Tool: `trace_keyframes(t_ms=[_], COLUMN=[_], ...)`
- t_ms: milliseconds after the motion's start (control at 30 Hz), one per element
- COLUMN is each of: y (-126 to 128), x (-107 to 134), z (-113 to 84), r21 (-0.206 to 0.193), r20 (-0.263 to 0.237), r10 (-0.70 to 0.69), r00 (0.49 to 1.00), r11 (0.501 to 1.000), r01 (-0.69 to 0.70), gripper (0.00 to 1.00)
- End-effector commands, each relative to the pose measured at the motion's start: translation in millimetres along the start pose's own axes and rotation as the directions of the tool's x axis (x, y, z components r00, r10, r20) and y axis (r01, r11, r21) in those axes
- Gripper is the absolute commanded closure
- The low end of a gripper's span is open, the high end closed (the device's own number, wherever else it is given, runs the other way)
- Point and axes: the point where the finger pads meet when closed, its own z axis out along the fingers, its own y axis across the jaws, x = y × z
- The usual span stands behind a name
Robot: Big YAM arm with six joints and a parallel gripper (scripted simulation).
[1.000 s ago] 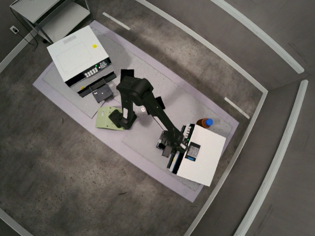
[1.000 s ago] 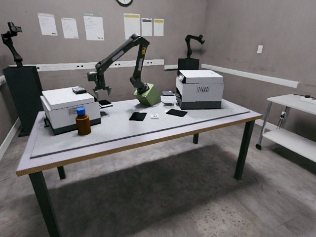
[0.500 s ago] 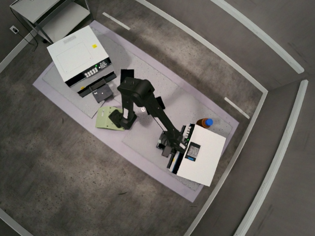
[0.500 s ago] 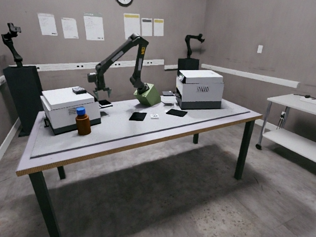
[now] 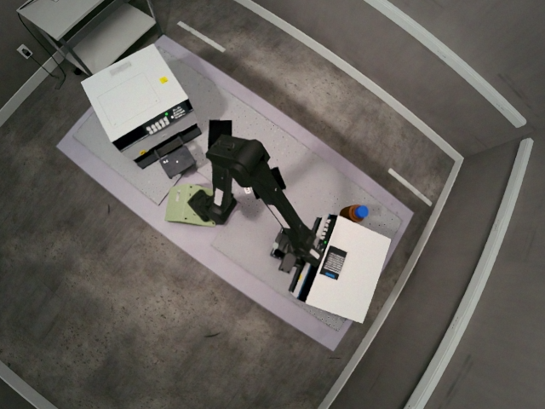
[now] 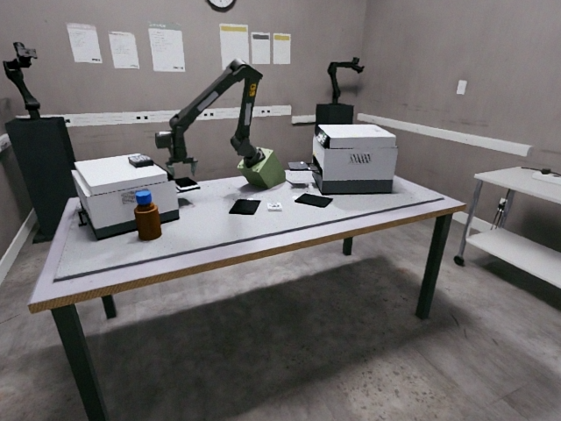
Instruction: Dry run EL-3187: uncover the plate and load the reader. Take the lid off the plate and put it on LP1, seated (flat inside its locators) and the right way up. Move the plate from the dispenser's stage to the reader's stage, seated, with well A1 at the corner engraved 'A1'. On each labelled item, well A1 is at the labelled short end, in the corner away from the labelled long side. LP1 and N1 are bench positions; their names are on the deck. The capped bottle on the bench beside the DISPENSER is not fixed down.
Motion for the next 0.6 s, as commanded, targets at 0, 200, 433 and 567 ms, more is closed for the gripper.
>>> trace_keyframes(t_ms=[0, 200, 433, 567], y=[2.9, 4.4, 5.2, 7.7], x=[1.2, 0.6, -0.3, 1.1], z=[6.6, 10.0, 15.0, 9.6], r21=[0.001, 0.0, 0.002, -0.007], r20=[-0.003, -0.003, -0.004, -0.003], r10=[0.003, 0.003, 0.003, 0.0], r00=[1.0, 1.0, 1.0, 1.0], r11=[1.0, 1.0, 1.0, 1.0], r01=[-0.003, -0.003, -0.003, 0.0], gripper=[0.0, 0.0, 0.0, 0.0])
